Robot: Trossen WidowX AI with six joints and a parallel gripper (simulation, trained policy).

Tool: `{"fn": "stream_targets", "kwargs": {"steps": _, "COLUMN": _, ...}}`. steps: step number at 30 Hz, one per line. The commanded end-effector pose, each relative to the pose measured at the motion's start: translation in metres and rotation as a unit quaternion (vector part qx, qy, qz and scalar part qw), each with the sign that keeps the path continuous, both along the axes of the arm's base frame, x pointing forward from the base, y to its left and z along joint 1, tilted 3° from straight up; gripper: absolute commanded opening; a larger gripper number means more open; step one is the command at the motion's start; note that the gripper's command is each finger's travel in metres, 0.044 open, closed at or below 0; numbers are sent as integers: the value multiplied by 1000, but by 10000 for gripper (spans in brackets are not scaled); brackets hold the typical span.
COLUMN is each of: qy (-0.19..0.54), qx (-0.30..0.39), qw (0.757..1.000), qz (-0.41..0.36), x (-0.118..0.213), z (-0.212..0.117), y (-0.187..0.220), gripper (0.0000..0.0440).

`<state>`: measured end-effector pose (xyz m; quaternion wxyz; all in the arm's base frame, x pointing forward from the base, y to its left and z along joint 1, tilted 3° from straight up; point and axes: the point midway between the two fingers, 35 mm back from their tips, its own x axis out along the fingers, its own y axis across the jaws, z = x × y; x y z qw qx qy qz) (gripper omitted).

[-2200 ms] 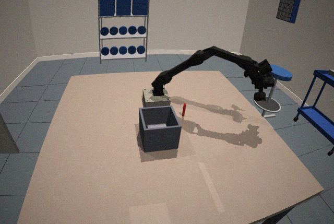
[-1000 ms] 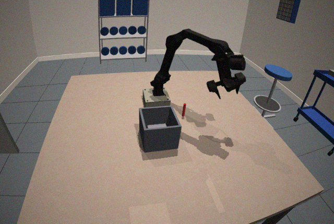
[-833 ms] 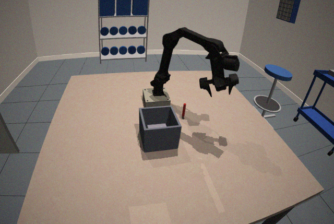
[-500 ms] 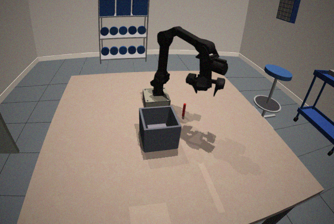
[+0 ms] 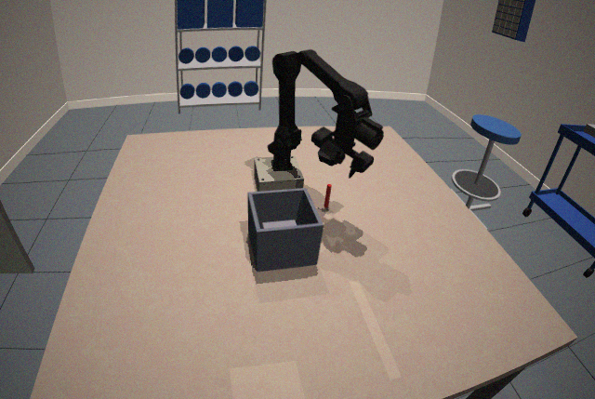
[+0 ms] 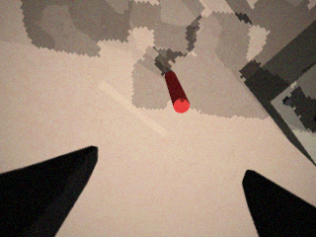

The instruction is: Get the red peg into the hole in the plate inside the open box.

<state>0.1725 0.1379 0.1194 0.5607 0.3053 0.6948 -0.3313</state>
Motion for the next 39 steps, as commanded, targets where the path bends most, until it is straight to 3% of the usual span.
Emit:
{"fn": "stream_targets", "kwargs": {"steps": 1, "qy": 13, "qx": -18, "qw": 999, "qz": -34, "x": -11, "z": -14, "y": -10, "gripper": 440}}
{"fn": "stream_targets", "kwargs": {"steps": 29, "qy": -3, "qx": -41, "qw": 990, "qz": -133, "x": -20, "z": -91, "y": -26, "gripper": 390}}
{"fn": "stream_targets", "kwargs": {"steps": 33, "qy": -11, "qx": -35, "qw": 990, "qz": -140, "x": -17, "z": -100, "y": -24, "gripper": 331}}
{"fn": "stream_targets", "kwargs": {"steps": 39, "qy": -14, "qx": -27, "qw": 990, "qz": -139, "x": -12, "z": -109, "y": -19, "gripper": 181}}
